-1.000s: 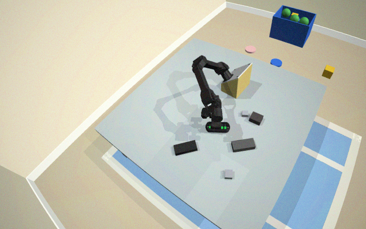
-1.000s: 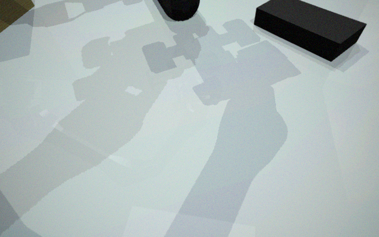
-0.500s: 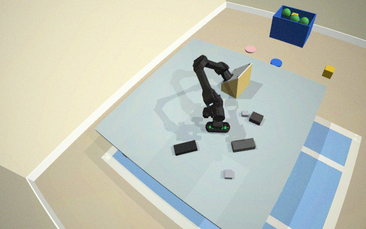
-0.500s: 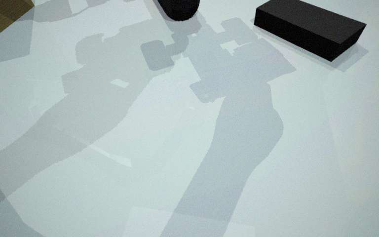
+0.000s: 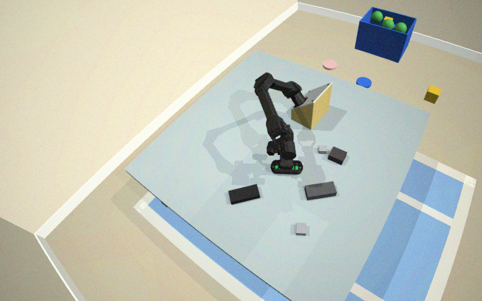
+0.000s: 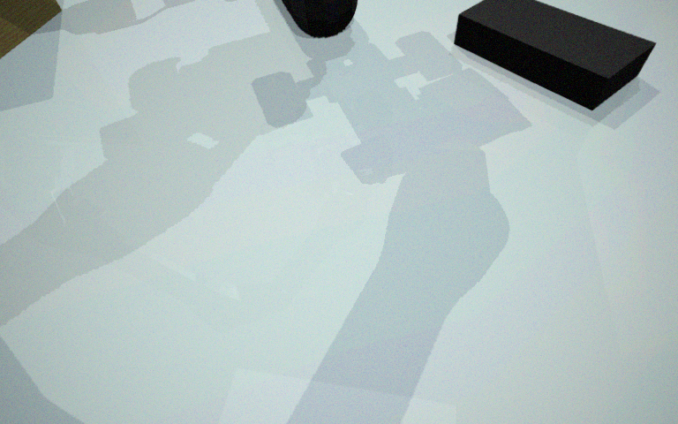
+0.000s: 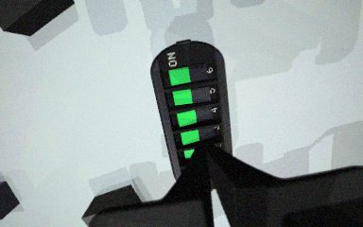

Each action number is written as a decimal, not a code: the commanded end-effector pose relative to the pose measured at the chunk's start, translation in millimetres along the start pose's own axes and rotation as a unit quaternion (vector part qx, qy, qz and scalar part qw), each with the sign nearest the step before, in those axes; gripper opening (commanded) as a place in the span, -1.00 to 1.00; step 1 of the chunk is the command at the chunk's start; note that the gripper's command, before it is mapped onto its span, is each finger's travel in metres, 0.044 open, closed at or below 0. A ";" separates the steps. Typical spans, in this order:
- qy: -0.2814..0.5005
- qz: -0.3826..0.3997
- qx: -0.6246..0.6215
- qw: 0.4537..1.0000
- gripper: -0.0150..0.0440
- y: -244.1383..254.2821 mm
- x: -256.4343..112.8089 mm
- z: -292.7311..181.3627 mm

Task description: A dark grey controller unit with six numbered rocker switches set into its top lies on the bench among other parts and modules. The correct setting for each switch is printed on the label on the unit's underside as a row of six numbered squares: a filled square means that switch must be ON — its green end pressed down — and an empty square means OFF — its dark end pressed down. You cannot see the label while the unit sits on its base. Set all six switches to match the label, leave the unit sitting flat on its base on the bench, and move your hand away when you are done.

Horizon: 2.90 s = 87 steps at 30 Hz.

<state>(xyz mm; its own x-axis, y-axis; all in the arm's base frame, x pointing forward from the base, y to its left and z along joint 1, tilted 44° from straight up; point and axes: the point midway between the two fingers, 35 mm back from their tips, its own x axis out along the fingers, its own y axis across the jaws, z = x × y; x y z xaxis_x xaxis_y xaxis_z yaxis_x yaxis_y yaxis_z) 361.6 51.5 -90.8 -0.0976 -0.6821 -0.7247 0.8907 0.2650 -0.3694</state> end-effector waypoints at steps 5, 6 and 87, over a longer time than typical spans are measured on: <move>0.006 -0.028 0.015 0.999 -0.49 22.8 5.3 0.9; 0.006 -0.032 0.017 0.999 -0.49 25.8 6.5 1.1; 0.006 -0.088 0.018 0.996 -0.49 52.9 26.8 1.2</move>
<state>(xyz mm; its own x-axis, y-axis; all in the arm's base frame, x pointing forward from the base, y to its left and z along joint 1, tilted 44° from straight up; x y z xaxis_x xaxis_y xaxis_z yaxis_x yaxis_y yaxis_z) 406.3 43.5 -132.5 -0.2508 -0.7127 -0.6551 0.8727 0.1264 -0.4716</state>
